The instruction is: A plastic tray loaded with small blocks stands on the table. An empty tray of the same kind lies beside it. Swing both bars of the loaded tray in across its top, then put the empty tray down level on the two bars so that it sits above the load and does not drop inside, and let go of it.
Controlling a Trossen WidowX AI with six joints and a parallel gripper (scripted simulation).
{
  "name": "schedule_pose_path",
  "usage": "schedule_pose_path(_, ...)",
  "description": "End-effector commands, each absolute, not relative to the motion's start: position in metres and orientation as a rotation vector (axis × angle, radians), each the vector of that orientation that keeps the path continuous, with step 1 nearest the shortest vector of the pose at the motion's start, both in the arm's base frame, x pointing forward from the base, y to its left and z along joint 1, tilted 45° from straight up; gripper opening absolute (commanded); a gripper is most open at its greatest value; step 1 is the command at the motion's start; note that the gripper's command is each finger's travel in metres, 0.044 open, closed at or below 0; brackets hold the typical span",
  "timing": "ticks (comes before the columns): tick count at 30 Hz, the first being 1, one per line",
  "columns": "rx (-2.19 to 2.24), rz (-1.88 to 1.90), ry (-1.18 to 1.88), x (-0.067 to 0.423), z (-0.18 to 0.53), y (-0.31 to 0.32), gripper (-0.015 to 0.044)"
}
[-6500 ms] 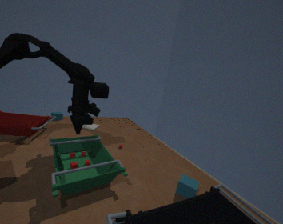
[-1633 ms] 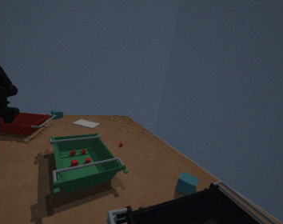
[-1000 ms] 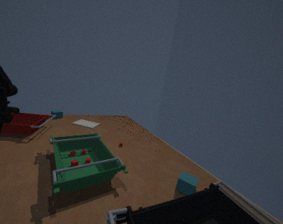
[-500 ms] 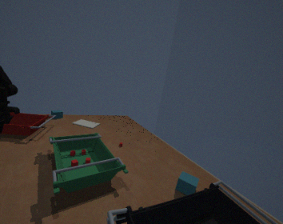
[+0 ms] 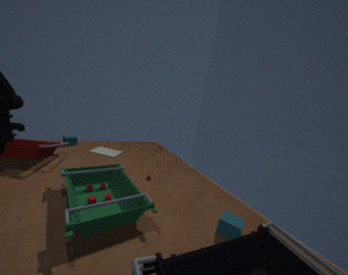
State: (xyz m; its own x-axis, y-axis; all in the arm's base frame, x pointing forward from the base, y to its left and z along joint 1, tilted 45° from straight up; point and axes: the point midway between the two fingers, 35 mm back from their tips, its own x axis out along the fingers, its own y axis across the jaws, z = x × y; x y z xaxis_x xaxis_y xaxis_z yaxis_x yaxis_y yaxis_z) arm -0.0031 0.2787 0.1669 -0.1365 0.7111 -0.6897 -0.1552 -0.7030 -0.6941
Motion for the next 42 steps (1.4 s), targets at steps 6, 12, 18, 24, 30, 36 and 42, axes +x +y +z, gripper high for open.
schedule_pose_path(6, -1.549, 1.901, -0.627, 0.001, 0.194, 0.245, 0.0)
schedule_pose_path(12, -1.549, 1.901, -0.627, 0.001, 0.195, 0.243, 0.0)
schedule_pose_path(18, -1.55, 1.901, -0.627, 0.001, 0.196, 0.243, 0.0)
schedule_pose_path(24, -1.553, 1.901, -0.626, 0.007, 0.215, 0.234, 0.0)
schedule_pose_path(30, -1.556, 1.901, -0.626, 0.012, 0.242, 0.219, 0.0)
schedule_pose_path(36, -1.555, 1.899, -0.627, 0.014, 0.268, 0.2, 0.0)
schedule_pose_path(42, -1.554, 1.898, -0.628, 0.014, 0.278, 0.192, 0.0)
